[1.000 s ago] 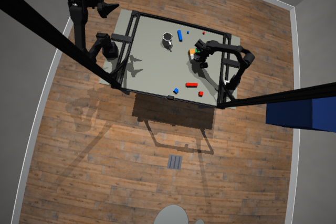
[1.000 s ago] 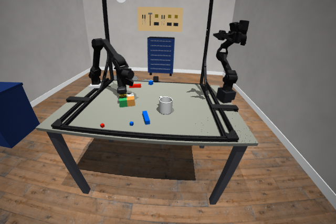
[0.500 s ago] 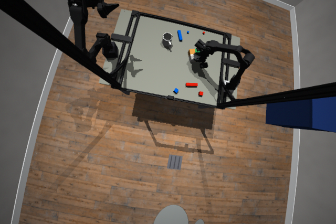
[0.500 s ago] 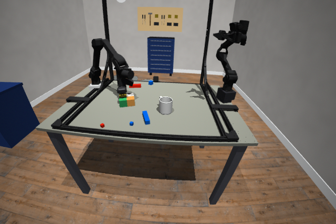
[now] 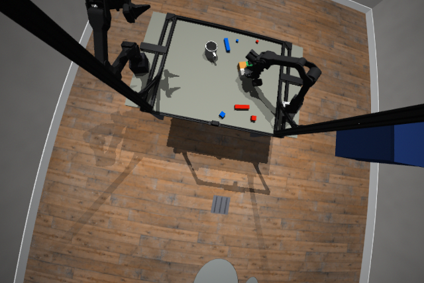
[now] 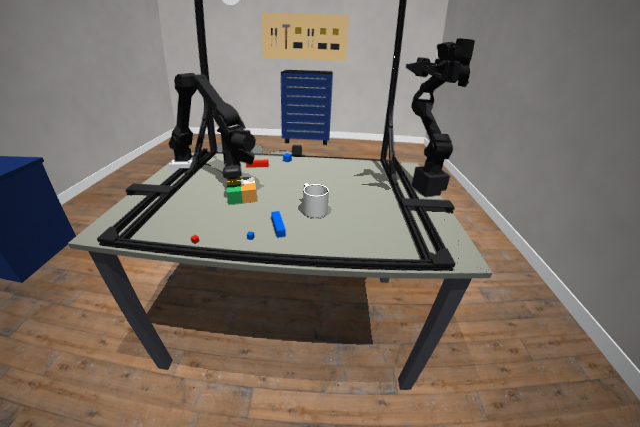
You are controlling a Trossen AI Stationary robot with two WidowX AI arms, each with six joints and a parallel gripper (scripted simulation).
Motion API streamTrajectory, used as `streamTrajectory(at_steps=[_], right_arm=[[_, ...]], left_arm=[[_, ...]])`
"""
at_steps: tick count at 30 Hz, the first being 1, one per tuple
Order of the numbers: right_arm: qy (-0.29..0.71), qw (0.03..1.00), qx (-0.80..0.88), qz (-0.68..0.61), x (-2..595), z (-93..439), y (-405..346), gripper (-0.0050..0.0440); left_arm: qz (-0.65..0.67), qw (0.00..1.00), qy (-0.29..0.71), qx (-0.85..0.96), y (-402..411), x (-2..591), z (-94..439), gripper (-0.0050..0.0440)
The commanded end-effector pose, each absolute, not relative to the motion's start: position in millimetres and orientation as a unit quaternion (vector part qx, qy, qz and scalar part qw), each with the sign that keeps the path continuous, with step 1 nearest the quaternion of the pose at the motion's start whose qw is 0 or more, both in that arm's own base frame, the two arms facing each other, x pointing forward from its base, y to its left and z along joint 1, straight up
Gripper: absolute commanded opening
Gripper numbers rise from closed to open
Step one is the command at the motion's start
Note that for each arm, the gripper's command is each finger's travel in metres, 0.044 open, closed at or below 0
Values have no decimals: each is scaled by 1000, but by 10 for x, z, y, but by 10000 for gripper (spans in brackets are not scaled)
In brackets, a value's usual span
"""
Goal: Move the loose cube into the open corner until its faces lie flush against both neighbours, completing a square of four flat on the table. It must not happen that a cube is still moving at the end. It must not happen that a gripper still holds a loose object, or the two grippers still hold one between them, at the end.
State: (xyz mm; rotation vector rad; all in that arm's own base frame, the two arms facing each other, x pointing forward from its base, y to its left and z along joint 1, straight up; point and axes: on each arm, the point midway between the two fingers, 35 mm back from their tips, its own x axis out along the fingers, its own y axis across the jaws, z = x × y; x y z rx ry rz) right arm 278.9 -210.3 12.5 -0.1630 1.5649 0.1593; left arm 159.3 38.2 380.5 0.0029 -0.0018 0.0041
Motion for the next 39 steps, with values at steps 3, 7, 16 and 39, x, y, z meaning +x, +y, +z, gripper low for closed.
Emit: streamTrajectory(at_steps=[3,7,16,39], right_arm=[[703,703,-74,74,2787,122,-2101,0],[703,703,-74,74,2787,123,-2100,0],[703,703,-74,74,2787,123,-2098,0],[703,703,-73,72,2481,129,-1903,0]], left_arm=[[0,1000,-1,0,377,1592,3802,400],[0,1000,-1,0,377,1592,3802,400],[0,1000,-1,0,377,1592,3802,400],[0,1000,-1,0,377,1592,3802,400]])
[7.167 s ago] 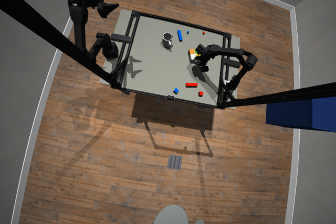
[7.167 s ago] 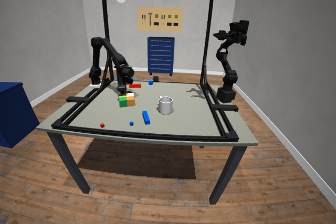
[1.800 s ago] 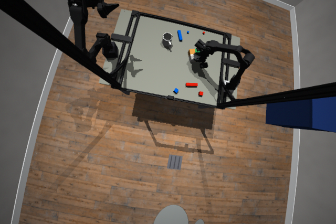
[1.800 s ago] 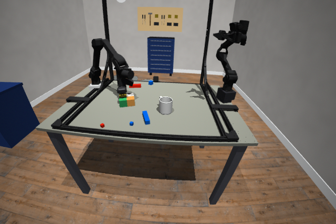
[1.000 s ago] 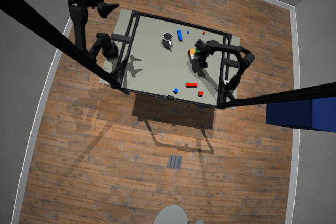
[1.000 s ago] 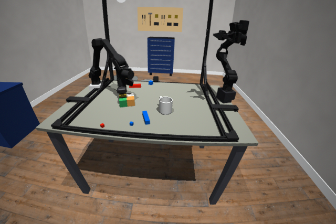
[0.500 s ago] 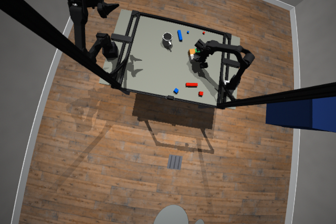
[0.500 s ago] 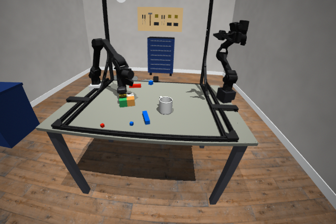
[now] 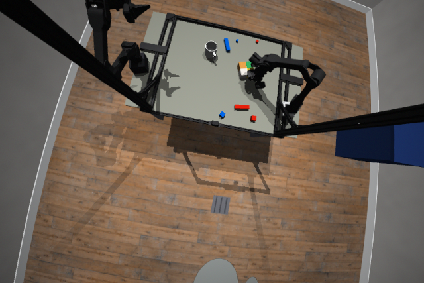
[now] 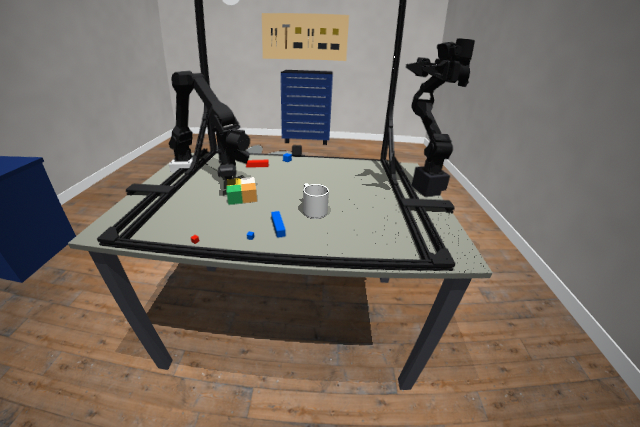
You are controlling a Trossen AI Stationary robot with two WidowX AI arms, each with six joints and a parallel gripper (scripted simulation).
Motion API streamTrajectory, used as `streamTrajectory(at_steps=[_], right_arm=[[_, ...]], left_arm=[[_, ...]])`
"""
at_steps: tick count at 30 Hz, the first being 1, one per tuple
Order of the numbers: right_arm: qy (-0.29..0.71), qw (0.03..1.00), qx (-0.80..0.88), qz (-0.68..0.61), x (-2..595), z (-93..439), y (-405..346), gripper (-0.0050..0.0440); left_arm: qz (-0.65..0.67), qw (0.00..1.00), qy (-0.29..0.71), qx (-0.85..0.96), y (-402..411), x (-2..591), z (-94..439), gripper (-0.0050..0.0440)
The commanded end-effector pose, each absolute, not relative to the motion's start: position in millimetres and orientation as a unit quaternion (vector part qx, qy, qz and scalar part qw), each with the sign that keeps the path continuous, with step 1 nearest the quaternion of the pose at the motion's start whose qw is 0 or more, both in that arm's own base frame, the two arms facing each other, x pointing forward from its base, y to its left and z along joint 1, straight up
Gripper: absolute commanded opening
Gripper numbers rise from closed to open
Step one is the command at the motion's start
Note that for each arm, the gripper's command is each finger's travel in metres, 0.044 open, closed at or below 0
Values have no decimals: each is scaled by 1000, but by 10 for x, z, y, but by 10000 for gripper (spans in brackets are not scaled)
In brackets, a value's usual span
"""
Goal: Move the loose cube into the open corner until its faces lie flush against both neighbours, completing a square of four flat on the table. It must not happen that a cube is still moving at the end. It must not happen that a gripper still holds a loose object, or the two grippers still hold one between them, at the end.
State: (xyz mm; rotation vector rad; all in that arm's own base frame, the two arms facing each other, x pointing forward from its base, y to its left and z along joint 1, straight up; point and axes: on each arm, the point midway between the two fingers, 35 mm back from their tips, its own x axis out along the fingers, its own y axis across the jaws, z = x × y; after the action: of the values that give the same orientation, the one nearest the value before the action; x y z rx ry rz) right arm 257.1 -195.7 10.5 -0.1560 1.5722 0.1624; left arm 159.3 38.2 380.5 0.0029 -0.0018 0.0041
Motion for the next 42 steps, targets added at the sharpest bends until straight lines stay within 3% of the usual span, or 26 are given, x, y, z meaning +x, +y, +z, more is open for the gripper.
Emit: streamTrajectory(at_steps=[1,9,16,24,42], right_arm=[[704,703,-73,72,2451,128,-1883,0],[704,703,-73,72,2380,150,-1837,0],[706,701,-69,72,2402,621,-1848,0],[707,700,-67,72,2406,591,-1856,0],[707,707,0,0,3010,1271,-2560,0]], left_arm=[[0,1000,-1,0,377,1592,3802,400],[0,1000,-1,0,377,1592,3802,400],[0,1000,-1,0,377,1592,3802,400],[0,1000,-1,0,377,1592,3802,400],[0,1000,-1,0,377,1592,3802,400]])
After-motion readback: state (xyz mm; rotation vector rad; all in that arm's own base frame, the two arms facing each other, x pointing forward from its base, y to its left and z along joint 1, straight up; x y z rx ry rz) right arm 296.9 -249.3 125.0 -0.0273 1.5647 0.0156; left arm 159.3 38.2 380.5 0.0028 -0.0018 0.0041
